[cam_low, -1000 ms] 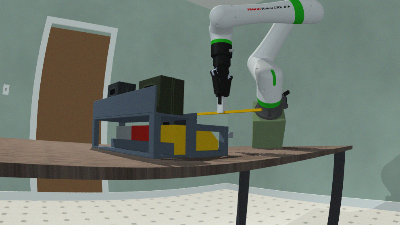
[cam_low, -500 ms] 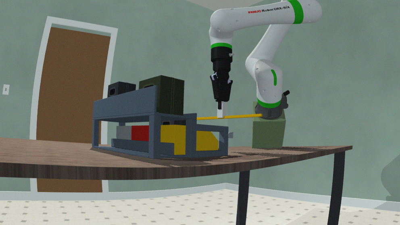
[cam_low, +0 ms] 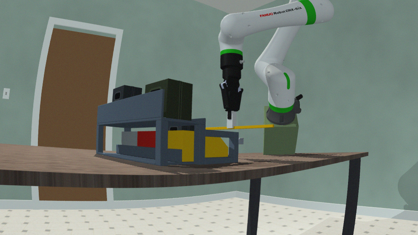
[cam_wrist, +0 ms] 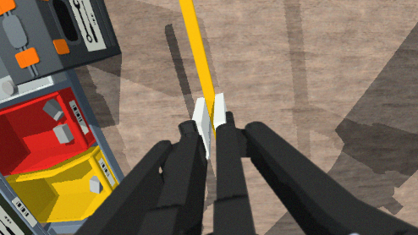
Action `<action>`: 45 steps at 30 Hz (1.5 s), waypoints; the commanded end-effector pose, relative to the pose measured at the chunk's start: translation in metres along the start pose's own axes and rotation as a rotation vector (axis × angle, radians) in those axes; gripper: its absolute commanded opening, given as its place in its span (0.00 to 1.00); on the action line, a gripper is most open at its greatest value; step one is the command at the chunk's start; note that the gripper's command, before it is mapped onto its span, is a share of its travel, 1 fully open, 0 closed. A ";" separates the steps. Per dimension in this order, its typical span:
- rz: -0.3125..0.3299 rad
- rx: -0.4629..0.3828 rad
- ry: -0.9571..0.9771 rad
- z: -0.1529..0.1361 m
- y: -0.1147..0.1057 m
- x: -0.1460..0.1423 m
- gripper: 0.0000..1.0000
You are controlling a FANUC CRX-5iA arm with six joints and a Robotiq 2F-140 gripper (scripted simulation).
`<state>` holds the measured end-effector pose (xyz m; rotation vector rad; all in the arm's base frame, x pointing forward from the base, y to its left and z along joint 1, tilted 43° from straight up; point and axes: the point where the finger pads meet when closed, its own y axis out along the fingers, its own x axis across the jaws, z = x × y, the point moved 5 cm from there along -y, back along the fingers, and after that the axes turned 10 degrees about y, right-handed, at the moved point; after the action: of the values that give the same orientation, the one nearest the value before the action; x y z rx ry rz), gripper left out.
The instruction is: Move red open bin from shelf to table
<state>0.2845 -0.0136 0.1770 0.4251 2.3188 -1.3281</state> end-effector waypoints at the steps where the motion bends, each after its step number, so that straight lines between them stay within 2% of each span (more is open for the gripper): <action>1: 0.000 0.000 0.000 0.000 0.000 0.000 0.00; 3: 0.000 0.000 0.000 0.000 0.000 0.000 0.00; 8: 0.000 0.000 0.000 0.000 0.020 0.000 0.00; 20: 0.000 0.000 0.000 0.000 0.020 0.000 0.00; 25: 0.000 0.000 0.000 0.000 0.040 -0.001 0.00; 37: 0.000 0.000 0.000 0.000 0.040 -0.001 0.00; 42: 0.000 0.000 0.000 0.000 0.060 -0.001 0.00; 45: 0.000 0.000 0.000 0.000 0.060 -0.001 0.00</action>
<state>0.3113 0.0147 0.1351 0.4252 2.3191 -1.3273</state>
